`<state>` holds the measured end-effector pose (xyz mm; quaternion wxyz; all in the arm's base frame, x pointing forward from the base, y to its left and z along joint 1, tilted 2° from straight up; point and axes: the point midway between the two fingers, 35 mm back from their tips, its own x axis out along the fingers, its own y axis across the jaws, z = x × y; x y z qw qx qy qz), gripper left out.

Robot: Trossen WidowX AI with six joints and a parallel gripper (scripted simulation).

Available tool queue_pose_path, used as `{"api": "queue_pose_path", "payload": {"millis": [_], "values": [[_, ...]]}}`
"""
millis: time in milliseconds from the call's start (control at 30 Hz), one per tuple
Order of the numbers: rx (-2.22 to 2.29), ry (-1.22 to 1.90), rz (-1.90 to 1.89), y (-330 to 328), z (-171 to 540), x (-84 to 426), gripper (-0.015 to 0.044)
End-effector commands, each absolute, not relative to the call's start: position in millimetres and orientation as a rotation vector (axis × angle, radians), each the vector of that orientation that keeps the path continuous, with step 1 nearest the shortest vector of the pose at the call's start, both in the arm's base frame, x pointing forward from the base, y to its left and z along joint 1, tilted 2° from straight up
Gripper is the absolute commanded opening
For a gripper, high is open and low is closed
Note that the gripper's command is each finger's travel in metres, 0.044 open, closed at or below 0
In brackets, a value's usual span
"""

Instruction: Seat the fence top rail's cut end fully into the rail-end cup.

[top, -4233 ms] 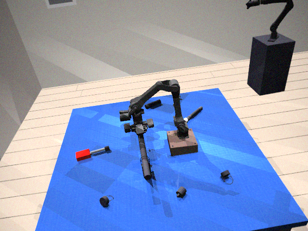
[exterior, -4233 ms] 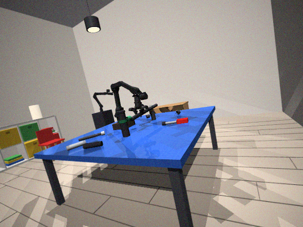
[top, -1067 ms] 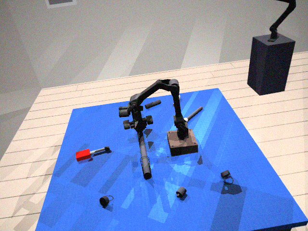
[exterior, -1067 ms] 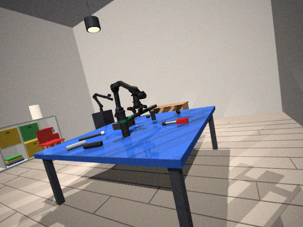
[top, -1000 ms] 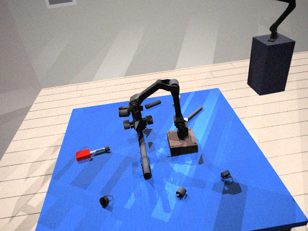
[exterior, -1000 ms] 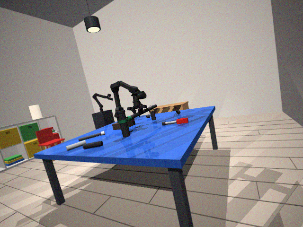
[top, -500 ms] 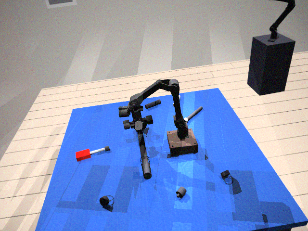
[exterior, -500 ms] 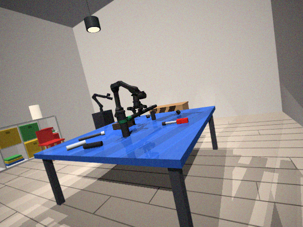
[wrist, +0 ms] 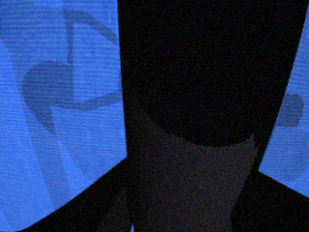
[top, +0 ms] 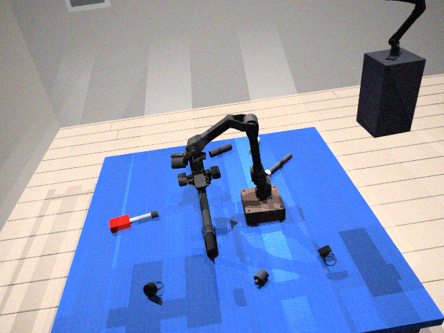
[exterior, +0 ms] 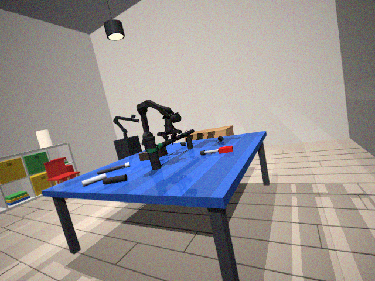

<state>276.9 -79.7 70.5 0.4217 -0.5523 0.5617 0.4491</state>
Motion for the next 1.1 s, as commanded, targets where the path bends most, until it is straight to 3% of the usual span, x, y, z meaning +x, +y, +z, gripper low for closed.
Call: {"api": "queue_pose_path", "payload": {"millis": [0,1067], "values": [[-1.383,1.406,1.124,-80,71,277,0.0000],[-1.384,1.407,1.123,-92,71,278,0.0000]]}}
